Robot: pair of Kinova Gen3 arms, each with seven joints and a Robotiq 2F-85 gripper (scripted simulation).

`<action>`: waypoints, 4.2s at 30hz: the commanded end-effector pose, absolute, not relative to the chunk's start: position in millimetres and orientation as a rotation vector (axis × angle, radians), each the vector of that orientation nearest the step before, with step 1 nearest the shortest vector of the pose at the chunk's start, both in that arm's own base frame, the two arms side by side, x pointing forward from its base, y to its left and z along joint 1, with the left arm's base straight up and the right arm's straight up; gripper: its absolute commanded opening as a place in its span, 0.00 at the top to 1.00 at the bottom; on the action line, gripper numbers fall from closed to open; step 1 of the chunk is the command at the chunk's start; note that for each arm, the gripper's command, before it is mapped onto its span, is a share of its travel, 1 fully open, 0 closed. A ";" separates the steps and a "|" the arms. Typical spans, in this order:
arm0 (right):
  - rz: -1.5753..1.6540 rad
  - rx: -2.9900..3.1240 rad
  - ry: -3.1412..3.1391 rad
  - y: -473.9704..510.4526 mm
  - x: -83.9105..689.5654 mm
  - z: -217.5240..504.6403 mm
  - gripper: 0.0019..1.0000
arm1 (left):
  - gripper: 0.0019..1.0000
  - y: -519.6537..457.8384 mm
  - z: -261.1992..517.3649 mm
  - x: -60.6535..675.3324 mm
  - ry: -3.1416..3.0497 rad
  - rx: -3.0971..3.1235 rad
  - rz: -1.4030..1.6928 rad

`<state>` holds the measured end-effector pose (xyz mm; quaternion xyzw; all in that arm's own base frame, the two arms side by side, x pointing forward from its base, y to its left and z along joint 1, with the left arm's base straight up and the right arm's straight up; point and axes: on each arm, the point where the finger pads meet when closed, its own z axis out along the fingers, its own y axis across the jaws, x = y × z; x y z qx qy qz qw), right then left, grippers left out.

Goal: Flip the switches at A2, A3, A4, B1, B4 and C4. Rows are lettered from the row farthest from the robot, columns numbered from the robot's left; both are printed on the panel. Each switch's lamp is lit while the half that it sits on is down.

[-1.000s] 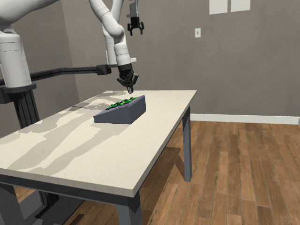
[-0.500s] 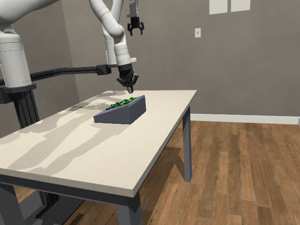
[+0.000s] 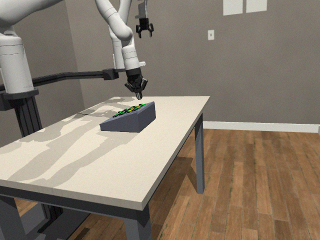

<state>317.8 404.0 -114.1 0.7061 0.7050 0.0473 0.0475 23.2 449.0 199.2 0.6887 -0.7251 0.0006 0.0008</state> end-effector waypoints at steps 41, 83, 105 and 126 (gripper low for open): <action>0.147 2.154 2.150 404.7 322.0 -141.5 0.90 | 0.00 449.4 200.0 23.1 -2.278 2.164 0.000; 0.147 2.154 2.150 404.7 318.2 -113.3 0.90 | 0.00 449.4 200.0 23.1 -2.278 2.164 0.000; 0.299 2.073 2.068 392.2 301.6 -118.8 0.90 | 0.00 449.4 200.0 23.1 -2.278 2.164 0.000; 0.451 1.975 1.970 376.5 283.5 -122.9 0.90 | 0.00 449.4 200.0 23.1 -2.278 2.164 0.000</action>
